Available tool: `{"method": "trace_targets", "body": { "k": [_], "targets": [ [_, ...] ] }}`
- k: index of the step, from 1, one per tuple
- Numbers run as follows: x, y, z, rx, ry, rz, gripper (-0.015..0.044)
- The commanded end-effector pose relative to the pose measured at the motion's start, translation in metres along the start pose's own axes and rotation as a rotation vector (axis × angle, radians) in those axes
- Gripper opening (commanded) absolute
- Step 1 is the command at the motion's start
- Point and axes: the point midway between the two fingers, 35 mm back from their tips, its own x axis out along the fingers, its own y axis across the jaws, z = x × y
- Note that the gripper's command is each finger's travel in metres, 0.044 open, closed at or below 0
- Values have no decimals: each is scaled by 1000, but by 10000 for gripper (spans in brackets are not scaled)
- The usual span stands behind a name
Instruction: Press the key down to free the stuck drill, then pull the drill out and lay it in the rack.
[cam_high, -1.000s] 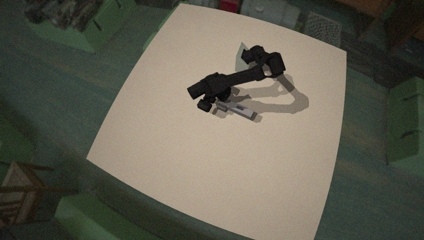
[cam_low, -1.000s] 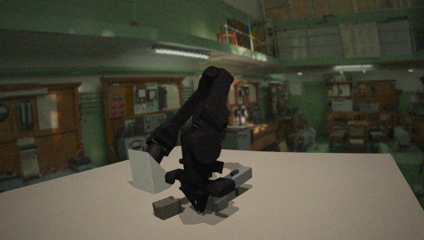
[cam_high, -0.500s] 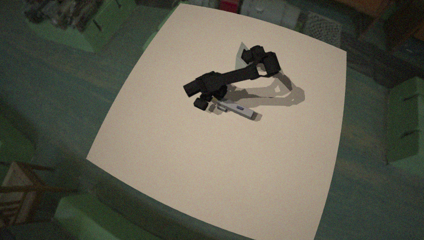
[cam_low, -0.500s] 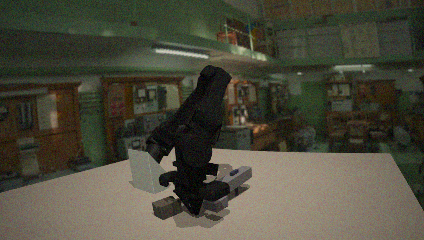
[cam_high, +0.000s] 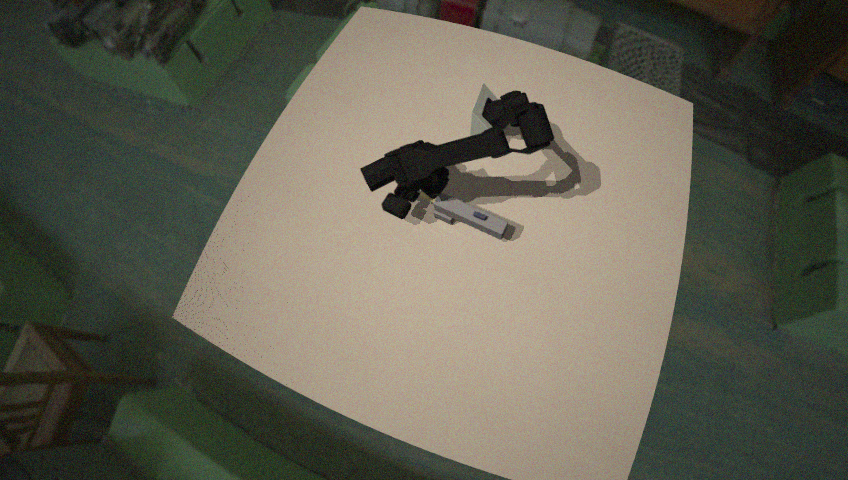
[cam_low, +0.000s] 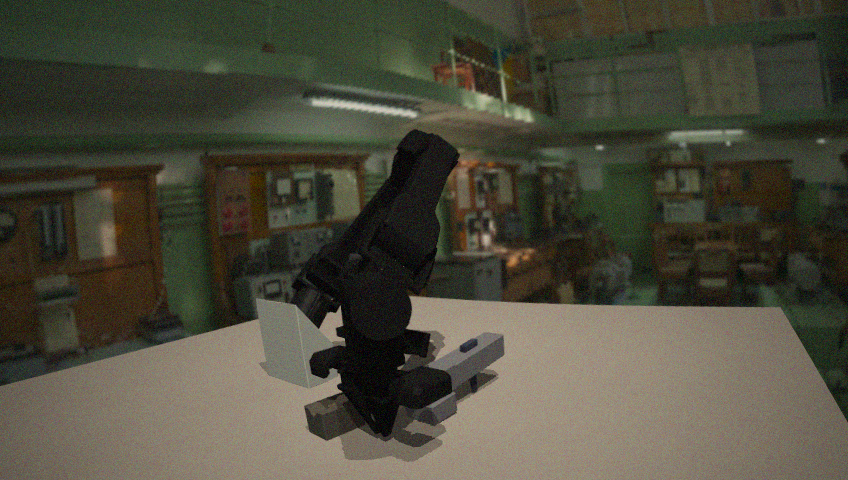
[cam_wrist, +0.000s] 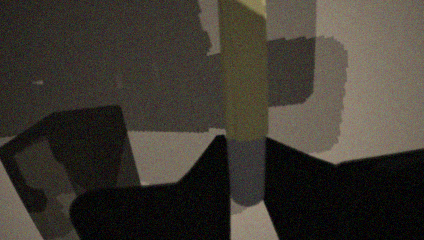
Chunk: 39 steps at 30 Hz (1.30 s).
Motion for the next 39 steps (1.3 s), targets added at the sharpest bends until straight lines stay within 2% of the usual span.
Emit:
{"method": "trace_targets", "body": {
  "k": [1, 13, 39],
  "targets": [
    [0, 0, 1, 0, 0, 0, 131],
    [1, 0, 5, 1, 1, 6, 440],
    [4, -1, 13, 2, 0, 6, 440]
  ]
}}
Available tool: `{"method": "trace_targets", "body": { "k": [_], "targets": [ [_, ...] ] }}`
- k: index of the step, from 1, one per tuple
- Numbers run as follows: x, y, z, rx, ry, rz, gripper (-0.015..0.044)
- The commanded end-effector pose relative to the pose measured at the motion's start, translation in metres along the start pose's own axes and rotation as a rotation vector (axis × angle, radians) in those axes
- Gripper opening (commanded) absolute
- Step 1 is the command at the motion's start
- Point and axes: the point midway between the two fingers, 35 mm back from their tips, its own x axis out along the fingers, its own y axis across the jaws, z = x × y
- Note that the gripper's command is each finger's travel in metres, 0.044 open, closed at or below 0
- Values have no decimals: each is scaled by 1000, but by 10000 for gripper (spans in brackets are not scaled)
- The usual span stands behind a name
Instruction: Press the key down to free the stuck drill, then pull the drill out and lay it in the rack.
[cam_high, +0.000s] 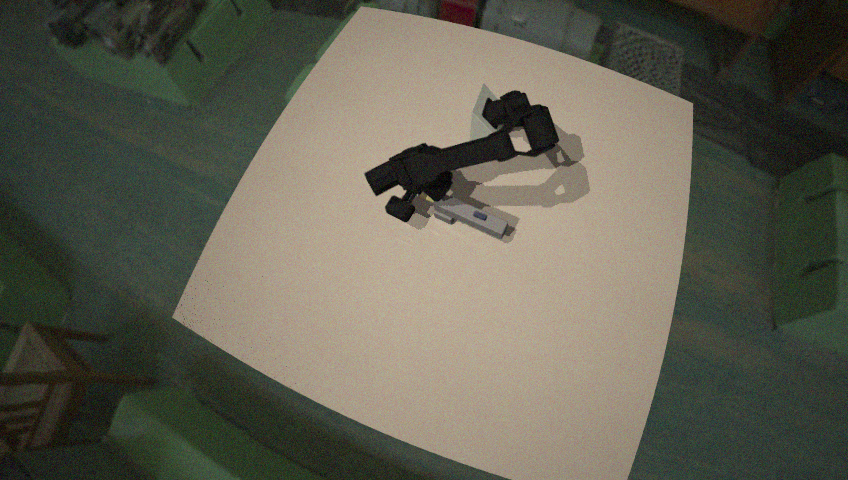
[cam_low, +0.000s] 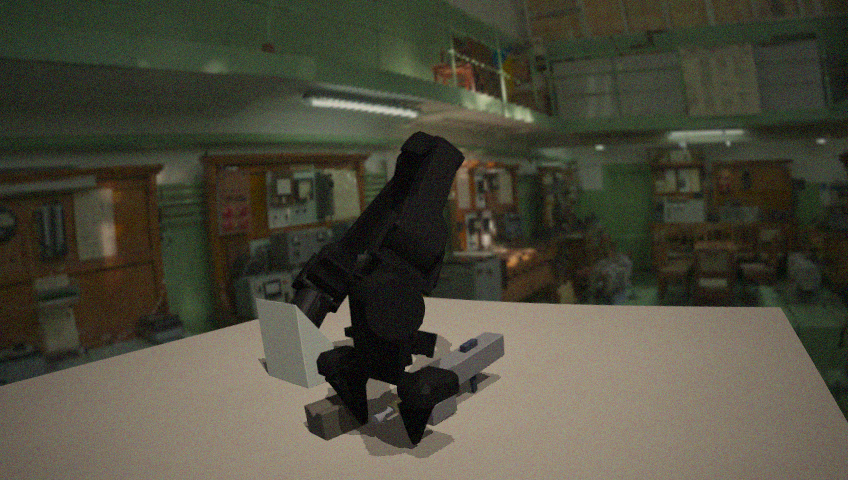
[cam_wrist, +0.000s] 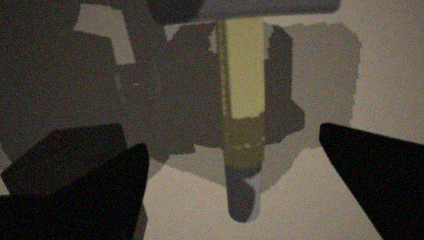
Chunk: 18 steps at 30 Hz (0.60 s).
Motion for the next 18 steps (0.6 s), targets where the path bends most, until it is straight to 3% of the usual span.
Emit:
{"method": "trace_targets", "body": {
  "k": [1, 18],
  "targets": [
    [1, 1, 3, 3, -5, 0, 440],
    [2, 1, 7, 3, -5, 0, 440]
  ]
}}
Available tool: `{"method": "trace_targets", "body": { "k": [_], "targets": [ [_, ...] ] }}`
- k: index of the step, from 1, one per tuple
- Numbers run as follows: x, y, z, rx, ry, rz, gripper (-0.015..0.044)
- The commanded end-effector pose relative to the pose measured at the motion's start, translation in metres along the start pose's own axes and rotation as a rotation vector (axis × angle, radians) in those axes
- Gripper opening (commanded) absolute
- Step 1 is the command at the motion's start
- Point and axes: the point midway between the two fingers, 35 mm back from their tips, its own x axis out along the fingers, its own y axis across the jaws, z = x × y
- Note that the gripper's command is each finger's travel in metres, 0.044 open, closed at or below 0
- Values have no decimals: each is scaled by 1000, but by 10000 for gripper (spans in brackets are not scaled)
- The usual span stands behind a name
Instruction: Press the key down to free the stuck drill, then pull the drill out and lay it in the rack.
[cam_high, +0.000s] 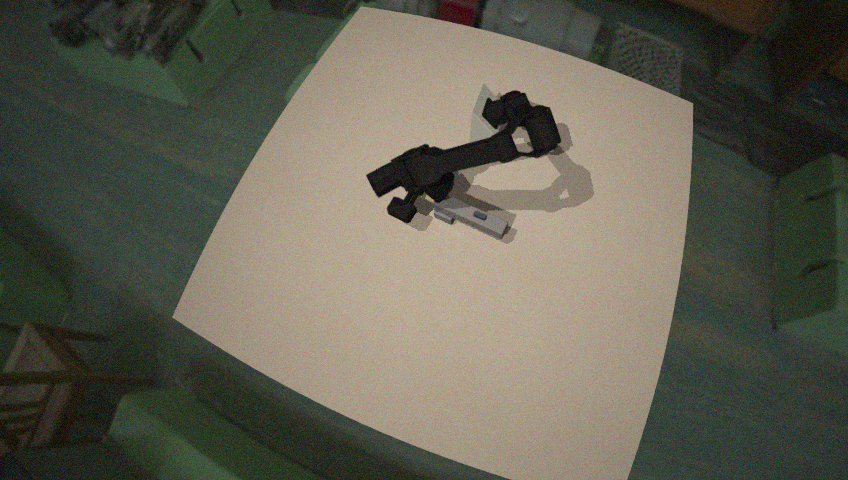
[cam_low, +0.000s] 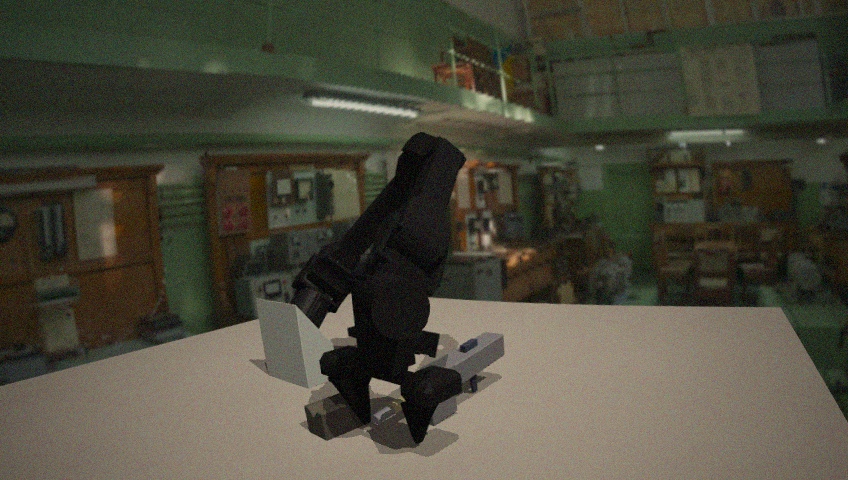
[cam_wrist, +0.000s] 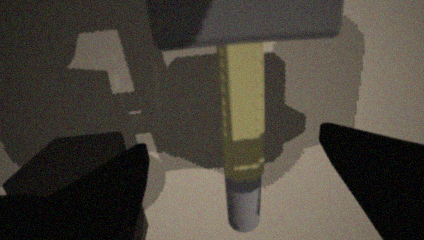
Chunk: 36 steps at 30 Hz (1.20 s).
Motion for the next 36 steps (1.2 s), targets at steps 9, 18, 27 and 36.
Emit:
{"method": "trace_targets", "body": {
  "k": [9, 18, 27, 36],
  "targets": [
    [0, 0, 1, -1, 0, -1, 361],
    [0, 0, 1, -1, 0, -1, 125],
    [0, 0, 1, -1, 0, -1, 6],
    [-2, 2, 1, 4, -6, 1, 0]
  ]
}}
